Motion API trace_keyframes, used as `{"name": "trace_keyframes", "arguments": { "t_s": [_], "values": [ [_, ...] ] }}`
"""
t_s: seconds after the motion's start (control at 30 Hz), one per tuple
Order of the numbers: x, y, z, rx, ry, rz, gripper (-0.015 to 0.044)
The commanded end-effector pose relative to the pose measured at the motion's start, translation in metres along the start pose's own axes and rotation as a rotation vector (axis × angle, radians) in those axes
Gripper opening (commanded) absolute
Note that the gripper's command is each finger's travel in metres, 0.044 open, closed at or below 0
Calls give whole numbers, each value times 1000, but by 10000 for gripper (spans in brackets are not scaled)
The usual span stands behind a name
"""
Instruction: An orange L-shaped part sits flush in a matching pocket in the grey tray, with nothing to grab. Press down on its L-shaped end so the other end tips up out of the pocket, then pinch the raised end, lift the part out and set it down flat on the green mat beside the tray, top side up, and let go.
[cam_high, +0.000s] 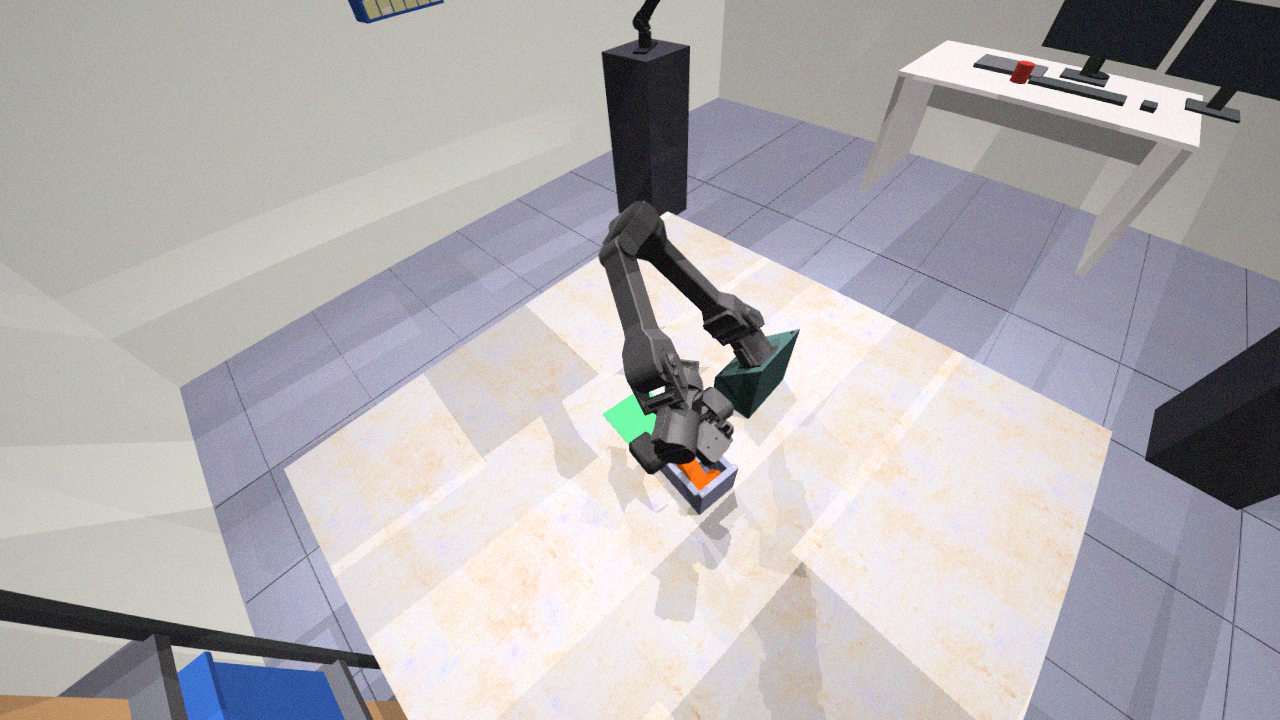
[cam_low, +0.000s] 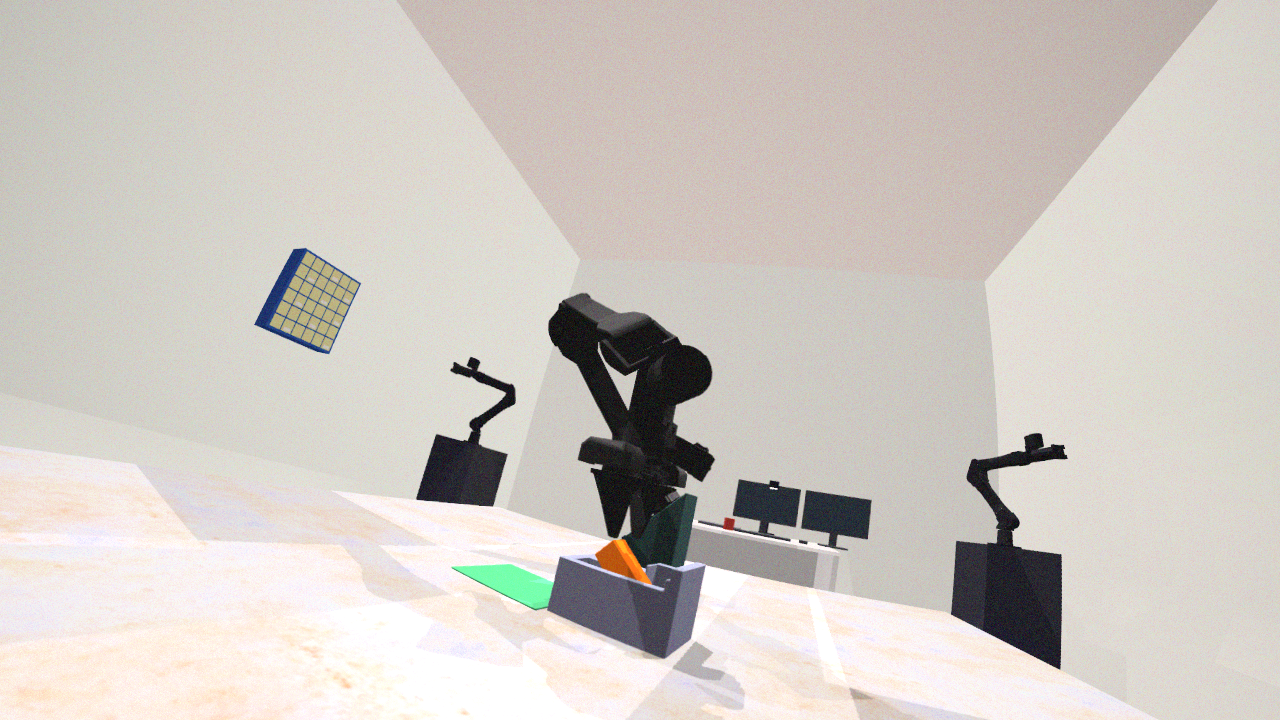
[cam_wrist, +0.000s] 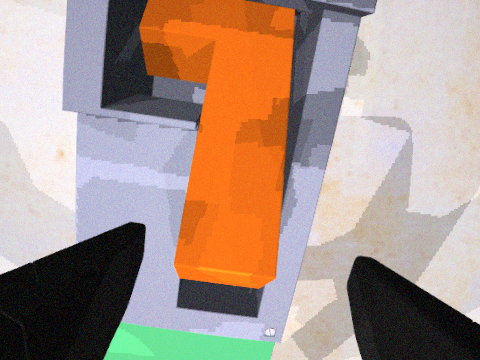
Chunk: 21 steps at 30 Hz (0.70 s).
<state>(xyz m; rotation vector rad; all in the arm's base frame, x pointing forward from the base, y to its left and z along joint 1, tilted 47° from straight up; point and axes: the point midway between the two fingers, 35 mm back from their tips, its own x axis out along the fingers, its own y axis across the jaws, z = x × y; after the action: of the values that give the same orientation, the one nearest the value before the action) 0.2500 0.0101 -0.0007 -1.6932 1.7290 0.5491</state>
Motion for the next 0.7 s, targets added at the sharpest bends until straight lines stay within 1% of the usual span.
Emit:
{"name": "trace_keyframes", "arguments": {
  "t_s": [0.0,0.67],
  "values": [
    [8,3,-1,-8,9,7,280],
    [38,4,-3,-8,12,6,280]
  ]
}}
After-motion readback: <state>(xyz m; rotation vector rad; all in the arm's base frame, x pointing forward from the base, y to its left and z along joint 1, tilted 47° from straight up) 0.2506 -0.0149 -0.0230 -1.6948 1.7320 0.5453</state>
